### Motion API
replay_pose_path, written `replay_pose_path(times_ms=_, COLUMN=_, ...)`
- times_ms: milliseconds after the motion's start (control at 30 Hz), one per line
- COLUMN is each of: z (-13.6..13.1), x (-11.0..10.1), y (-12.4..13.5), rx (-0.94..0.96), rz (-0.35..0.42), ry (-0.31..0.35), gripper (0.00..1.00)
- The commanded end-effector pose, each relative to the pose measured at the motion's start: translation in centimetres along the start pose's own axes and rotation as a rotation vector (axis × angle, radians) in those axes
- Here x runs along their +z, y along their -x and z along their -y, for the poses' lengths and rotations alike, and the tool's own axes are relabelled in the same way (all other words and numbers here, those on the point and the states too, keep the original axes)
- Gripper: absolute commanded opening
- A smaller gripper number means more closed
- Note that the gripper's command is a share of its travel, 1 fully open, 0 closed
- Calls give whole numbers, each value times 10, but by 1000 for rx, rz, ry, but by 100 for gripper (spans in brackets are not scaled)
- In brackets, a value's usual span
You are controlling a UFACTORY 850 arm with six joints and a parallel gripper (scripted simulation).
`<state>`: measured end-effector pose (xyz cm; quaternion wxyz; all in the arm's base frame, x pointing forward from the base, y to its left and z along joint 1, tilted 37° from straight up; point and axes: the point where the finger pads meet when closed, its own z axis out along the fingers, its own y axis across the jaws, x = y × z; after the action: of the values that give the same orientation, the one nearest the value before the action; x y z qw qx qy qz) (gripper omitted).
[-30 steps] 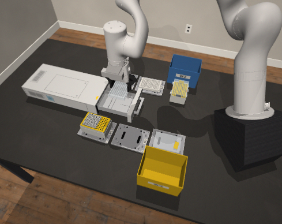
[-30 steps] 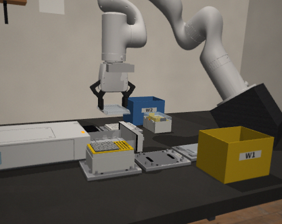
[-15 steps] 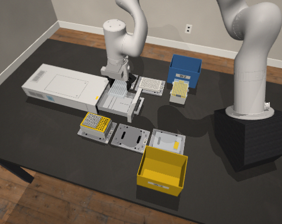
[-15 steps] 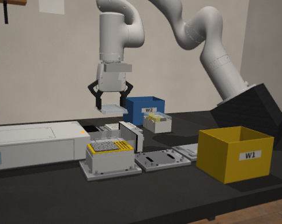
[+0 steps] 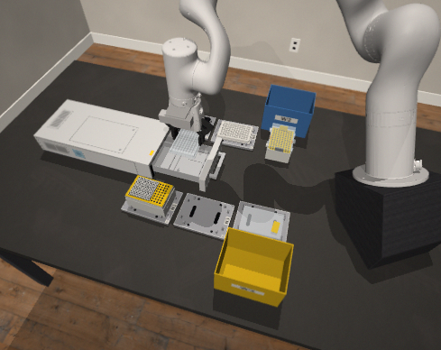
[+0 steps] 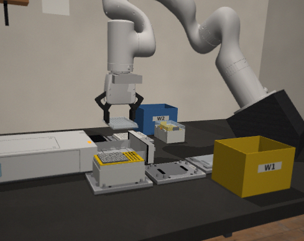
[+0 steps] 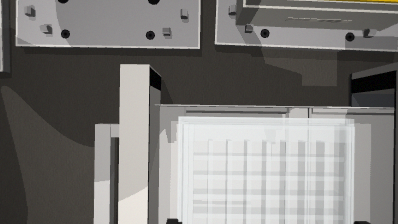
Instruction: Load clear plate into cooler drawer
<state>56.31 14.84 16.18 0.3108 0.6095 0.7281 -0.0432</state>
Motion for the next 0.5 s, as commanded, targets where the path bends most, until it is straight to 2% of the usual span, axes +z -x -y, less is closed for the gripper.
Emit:
replay_pose_path(times_ms=0, z=-1, x=6, y=0, rx=1, rz=0, ry=2, gripper=0)
replay_pose_path(times_ms=467, z=-1, x=27, y=-1, rx=1, rz=0, ry=2, gripper=0)
